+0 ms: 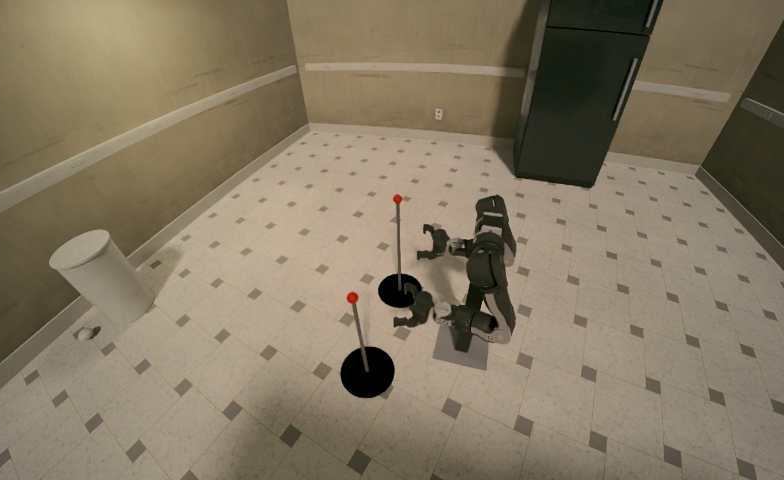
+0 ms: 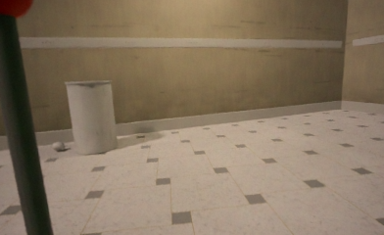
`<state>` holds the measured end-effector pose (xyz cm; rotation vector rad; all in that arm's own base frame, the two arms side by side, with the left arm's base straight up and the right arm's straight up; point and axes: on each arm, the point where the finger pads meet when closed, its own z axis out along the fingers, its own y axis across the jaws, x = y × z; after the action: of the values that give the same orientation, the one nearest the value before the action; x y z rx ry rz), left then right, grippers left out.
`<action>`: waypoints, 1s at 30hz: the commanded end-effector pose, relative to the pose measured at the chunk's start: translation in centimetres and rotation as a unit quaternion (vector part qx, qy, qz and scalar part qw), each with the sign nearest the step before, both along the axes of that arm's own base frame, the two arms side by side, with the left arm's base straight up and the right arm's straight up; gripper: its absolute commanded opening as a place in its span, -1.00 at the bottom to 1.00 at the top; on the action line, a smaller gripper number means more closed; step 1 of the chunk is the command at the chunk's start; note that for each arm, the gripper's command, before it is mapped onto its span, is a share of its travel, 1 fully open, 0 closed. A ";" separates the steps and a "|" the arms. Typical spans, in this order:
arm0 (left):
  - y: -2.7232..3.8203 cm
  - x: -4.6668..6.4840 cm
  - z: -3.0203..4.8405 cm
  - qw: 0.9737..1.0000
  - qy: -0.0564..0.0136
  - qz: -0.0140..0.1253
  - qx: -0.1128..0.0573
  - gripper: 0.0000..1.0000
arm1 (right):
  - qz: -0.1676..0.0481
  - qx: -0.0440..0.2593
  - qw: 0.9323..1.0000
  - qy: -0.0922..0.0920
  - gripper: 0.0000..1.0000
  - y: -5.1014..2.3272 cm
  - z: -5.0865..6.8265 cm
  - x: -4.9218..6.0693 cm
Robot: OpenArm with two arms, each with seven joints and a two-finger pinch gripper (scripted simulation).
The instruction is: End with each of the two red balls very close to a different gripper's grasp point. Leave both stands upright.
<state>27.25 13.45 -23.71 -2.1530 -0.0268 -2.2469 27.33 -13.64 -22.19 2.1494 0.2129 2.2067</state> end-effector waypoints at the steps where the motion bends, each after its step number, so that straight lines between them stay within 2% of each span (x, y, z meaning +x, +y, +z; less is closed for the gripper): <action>1: 0.29 0.0 0.45 1.000 -0.008 0.005 0.001 1.00 | -0.004 -0.006 1.000 -0.004 1.00 -0.26 0.3 0.0; 7: 0.83 0.1 1.06 1.000 -0.019 0.013 0.003 1.00 | -0.011 -0.019 1.000 -0.020 1.00 -0.97 1.4 0.1; 10: 0.87 0.1 1.06 1.000 -0.019 0.013 0.004 1.00 | -0.013 -0.019 1.000 -0.020 1.00 -1.09 1.5 0.1; 21: 1.94 0.4 2.21 0.999 -0.038 0.029 0.008 1.00 | -0.037 -0.036 0.997 -0.051 1.00 -2.58 3.5 0.1; 24: 2.23 0.4 2.48 0.998 -0.043 0.033 0.010 1.00 | -0.043 -0.040 0.997 -0.058 1.00 -2.97 4.0 0.1; 27: 2.26 0.4 2.48 0.998 -0.043 0.033 0.010 1.00 | -0.044 -0.040 0.997 -0.057 1.00 -3.05 3.9 0.1; 30: 2.61 0.5 2.86 0.998 -0.049 0.039 0.011 1.00 | -0.052 -0.044 0.995 -0.069 1.00 -3.52 4.6 0.1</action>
<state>27.68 15.91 -21.31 -2.0159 -0.0773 -2.2826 27.44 -17.05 -17.84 1.9262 0.1915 2.2255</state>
